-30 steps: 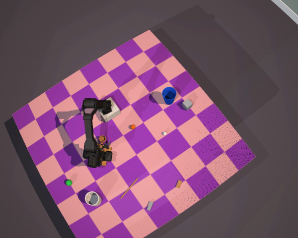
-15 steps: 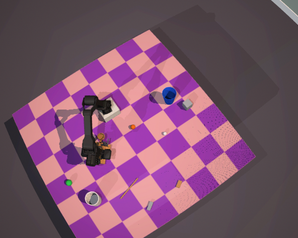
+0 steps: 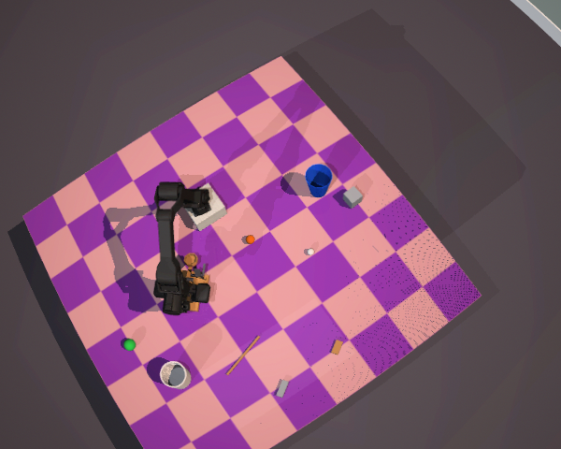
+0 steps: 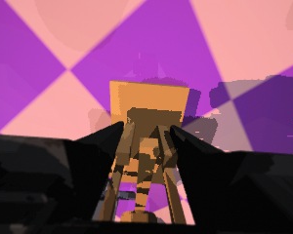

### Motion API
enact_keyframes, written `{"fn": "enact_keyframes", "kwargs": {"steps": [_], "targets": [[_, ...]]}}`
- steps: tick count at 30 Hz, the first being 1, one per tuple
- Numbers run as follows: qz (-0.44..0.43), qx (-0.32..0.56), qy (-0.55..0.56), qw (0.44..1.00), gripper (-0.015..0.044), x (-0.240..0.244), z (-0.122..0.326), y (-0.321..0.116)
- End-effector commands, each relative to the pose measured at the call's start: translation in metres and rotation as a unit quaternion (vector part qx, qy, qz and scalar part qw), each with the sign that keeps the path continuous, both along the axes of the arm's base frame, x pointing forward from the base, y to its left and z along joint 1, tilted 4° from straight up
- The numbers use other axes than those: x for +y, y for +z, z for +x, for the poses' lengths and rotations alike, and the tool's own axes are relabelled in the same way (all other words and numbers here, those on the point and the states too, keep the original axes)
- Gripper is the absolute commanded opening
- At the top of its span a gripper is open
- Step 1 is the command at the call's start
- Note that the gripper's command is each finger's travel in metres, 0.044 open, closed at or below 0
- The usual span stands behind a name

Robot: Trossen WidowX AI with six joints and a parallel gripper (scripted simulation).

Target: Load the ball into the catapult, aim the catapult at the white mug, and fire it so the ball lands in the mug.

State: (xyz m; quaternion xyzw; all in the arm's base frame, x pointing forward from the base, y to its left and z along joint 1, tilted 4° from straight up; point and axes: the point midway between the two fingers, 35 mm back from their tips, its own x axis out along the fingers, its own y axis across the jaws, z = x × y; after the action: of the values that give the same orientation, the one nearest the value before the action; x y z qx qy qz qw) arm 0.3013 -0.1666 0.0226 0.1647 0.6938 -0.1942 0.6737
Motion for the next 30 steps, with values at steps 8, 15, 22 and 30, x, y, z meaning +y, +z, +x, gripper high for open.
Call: {"fn": "enact_keyframes", "kwargs": {"steps": [8,15,22,30], "targets": [[0.002,0.003,0.000,1.000,0.0000,0.000,-0.002,-0.020],[0.002,0.003,0.000,1.000,0.0000,0.000,-0.004,-0.031],[0.000,0.001,-0.001,1.000,0.0000,0.000,-0.002,-0.026],[0.000,0.001,-0.001,1.000,0.0210,0.000,-0.002,-0.026]]}}
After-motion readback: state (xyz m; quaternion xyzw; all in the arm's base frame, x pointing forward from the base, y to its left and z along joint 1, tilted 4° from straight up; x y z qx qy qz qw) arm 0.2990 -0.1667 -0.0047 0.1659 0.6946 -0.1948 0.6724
